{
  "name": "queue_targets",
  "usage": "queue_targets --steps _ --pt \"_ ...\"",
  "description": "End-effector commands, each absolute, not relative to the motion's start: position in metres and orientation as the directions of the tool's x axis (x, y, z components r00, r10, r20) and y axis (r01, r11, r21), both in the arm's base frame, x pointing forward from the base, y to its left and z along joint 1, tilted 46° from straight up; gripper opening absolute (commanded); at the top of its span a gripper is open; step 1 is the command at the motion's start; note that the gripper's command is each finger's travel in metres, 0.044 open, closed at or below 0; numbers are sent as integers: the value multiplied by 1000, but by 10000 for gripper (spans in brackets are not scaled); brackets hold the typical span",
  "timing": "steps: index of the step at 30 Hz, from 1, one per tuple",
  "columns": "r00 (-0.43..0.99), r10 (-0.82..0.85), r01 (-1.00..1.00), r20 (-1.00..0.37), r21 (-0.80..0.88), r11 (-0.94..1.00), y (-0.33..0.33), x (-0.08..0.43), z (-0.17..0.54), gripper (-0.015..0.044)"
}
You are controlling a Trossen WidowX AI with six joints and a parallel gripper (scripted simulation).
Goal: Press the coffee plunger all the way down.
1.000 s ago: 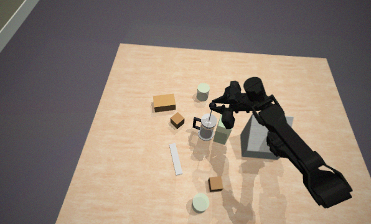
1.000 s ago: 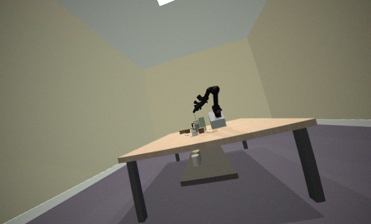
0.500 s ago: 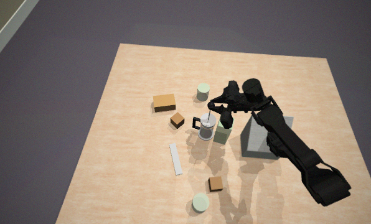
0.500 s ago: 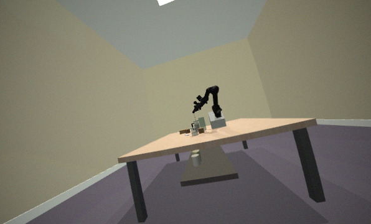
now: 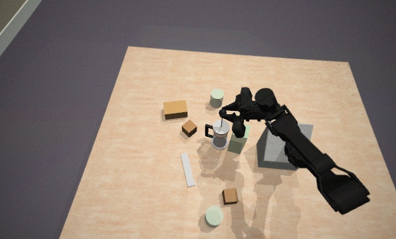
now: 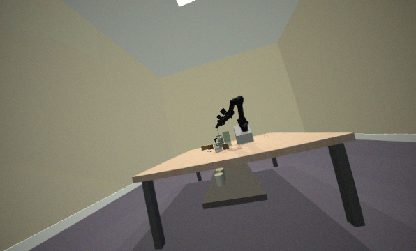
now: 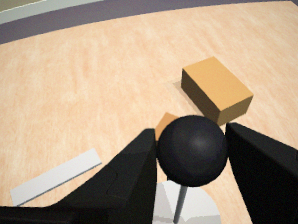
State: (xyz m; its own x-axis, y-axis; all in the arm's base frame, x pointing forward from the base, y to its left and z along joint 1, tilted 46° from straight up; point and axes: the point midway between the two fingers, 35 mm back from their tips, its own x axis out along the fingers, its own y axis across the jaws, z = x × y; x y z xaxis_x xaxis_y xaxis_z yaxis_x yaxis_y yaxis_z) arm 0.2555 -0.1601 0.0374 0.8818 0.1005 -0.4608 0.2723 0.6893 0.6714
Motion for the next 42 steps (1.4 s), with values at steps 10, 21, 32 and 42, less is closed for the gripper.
queue_targets --steps 10,21,32,42 --pt "863 130 290 -489 688 666 -135 257 8 115" --pt "864 129 289 -486 689 665 -123 261 -6 115" --pt "868 128 286 -480 693 662 -113 269 -17 115" --pt "869 129 284 -478 694 662 -115 276 -19 115"
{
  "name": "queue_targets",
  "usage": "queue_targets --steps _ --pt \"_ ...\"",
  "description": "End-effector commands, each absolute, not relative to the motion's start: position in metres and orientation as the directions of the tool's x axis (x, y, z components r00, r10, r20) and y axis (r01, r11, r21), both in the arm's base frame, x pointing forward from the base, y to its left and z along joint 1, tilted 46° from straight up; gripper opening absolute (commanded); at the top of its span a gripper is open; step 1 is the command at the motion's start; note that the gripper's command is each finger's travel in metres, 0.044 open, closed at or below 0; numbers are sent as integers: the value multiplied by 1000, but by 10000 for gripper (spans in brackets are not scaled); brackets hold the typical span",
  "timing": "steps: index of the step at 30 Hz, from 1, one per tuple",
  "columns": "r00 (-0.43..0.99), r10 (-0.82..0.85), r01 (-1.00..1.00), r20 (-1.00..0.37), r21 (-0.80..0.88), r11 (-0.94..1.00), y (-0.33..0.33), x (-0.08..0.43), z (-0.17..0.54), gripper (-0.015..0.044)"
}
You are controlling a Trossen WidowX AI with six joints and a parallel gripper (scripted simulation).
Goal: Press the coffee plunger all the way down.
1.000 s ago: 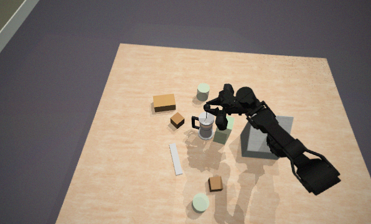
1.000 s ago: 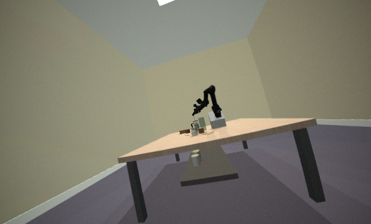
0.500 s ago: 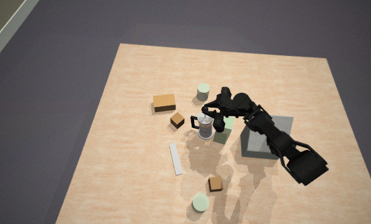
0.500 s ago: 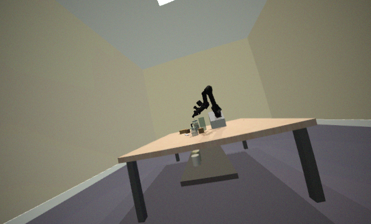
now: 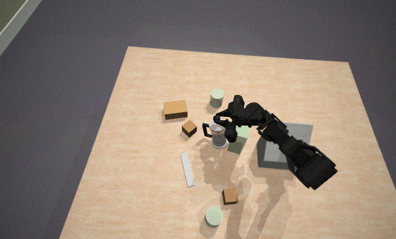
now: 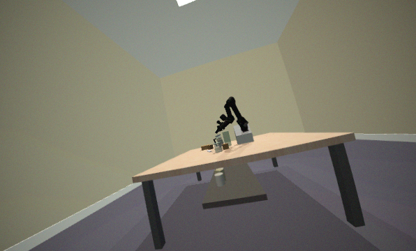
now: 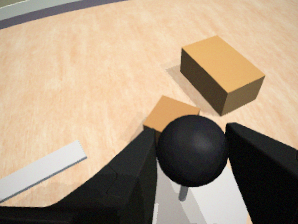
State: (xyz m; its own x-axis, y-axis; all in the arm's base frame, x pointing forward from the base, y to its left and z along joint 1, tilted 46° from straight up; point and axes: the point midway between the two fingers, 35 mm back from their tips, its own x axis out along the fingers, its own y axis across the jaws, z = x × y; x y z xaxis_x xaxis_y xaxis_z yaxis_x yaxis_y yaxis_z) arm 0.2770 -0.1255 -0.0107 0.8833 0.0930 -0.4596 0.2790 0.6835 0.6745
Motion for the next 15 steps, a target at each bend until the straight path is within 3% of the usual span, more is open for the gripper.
queue_targets --steps 1,15 --pt "869 129 284 -478 694 662 -116 276 -19 115" --pt "869 129 284 -478 694 662 -118 280 -20 115"
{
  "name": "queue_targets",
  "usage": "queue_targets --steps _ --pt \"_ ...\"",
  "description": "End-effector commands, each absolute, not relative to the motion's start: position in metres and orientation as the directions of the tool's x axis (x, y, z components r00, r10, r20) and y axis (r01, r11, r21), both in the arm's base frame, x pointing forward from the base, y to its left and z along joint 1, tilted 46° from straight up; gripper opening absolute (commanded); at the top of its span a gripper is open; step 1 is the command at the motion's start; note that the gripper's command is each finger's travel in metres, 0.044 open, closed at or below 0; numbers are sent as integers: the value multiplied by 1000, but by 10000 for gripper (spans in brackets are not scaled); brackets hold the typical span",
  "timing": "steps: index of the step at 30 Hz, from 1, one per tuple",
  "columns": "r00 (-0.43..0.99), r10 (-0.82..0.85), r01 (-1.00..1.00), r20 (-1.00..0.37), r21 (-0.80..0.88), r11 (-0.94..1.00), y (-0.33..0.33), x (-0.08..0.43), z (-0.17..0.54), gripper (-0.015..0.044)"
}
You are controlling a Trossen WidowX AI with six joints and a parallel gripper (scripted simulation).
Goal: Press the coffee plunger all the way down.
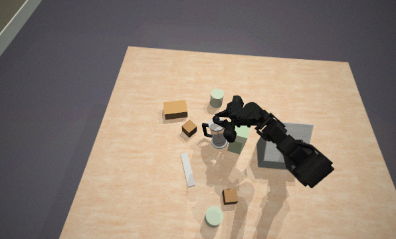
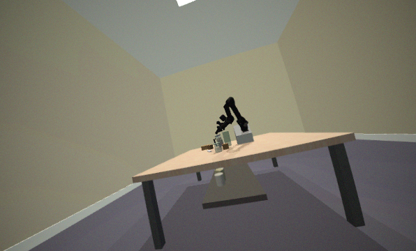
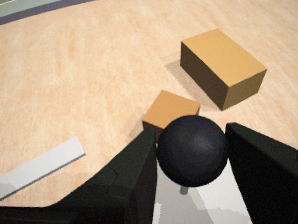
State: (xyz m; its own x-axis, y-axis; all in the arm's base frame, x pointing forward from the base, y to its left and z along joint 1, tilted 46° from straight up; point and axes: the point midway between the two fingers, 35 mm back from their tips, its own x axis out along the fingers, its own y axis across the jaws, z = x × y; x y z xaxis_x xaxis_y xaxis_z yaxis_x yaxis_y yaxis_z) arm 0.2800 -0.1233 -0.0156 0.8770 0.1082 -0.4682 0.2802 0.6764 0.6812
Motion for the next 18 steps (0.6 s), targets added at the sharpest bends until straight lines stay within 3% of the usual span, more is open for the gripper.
queue_targets --steps 1,18 --pt "869 129 284 -478 694 662 -119 280 -20 115" --pt "869 129 284 -478 694 662 -120 283 -21 115"
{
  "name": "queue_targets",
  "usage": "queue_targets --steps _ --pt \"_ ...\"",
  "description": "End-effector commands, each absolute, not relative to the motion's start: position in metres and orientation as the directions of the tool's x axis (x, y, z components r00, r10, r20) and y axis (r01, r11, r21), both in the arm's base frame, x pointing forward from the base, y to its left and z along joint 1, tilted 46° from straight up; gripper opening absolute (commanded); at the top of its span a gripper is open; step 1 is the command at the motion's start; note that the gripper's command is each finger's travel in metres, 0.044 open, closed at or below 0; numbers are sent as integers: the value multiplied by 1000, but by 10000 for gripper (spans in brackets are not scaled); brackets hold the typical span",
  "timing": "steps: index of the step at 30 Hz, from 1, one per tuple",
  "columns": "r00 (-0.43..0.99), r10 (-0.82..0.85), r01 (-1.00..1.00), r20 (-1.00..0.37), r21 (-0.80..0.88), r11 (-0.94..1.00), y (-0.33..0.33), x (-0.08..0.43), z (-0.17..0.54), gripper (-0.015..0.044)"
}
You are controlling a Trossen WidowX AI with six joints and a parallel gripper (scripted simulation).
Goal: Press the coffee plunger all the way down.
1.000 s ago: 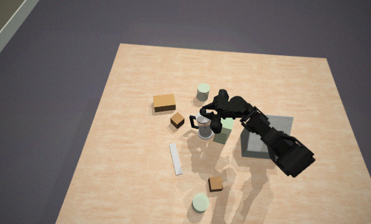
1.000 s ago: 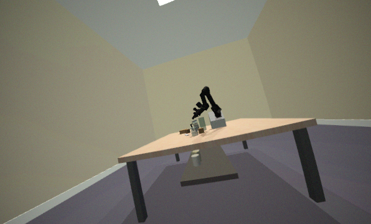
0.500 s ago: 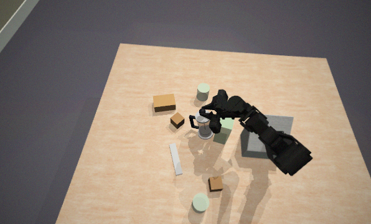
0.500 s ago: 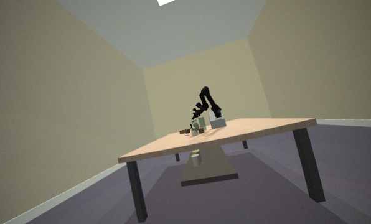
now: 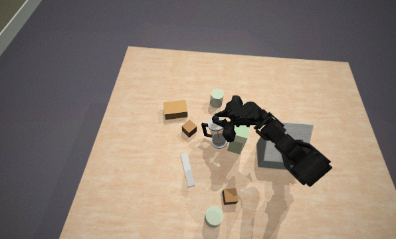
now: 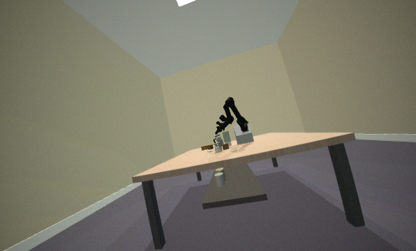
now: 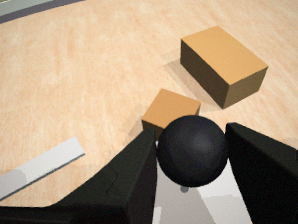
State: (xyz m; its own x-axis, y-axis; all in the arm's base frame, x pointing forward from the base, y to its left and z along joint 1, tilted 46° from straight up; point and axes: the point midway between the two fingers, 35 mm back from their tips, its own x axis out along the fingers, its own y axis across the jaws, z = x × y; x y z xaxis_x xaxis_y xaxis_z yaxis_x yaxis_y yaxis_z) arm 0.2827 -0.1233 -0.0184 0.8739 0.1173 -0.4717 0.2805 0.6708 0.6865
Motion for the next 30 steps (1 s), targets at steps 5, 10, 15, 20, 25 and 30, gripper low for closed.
queue_targets --steps 5,10,15,20,25,30 --pt "874 118 281 -472 687 670 -123 283 -19 115" --pt "874 118 281 -472 687 670 -123 283 -19 115" --pt "874 118 281 -472 687 670 -123 283 -19 194" --pt "874 118 281 -472 687 670 -123 283 -19 325" --pt "874 118 281 -472 687 670 -123 283 -19 440" --pt "871 119 283 -477 685 671 -129 281 -14 440"
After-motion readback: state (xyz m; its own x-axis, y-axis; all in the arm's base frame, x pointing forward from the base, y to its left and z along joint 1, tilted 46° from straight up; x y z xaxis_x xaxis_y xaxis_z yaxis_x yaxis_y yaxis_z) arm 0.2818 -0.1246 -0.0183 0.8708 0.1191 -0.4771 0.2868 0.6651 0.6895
